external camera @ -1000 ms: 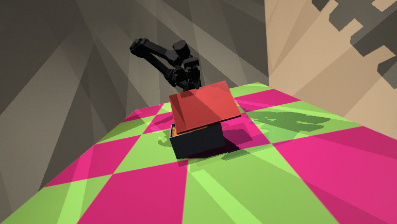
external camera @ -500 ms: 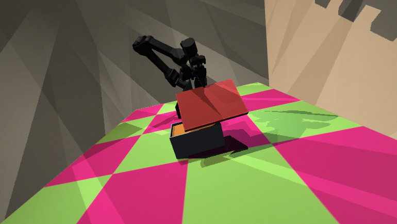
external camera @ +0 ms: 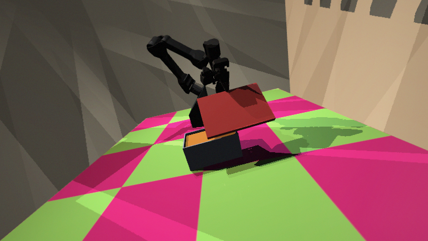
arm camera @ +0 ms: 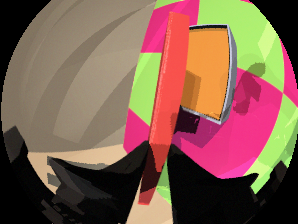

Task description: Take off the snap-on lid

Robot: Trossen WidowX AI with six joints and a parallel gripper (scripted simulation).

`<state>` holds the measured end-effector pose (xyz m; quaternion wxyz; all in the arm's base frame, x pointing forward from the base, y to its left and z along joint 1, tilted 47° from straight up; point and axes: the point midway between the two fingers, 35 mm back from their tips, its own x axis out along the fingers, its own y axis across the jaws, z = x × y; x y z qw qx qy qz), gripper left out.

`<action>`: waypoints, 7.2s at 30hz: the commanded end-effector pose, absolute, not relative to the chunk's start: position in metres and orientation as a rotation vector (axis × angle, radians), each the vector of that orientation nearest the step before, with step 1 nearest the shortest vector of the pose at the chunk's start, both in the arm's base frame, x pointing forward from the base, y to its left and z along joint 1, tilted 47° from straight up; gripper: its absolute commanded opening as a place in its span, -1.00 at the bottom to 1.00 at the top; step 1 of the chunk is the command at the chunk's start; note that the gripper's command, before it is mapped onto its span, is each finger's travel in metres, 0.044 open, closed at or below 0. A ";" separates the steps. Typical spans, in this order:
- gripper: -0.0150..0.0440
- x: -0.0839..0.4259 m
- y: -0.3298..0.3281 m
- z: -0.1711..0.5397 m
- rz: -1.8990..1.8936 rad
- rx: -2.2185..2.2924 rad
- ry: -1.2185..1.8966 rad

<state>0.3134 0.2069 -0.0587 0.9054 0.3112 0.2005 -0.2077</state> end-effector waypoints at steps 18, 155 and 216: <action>-0.49 0.299 0.236 -0.086 -0.422 0.652 0.411; -0.49 0.264 0.270 -0.215 -0.420 0.659 0.412; -0.49 0.272 0.235 -0.248 -0.420 0.657 0.411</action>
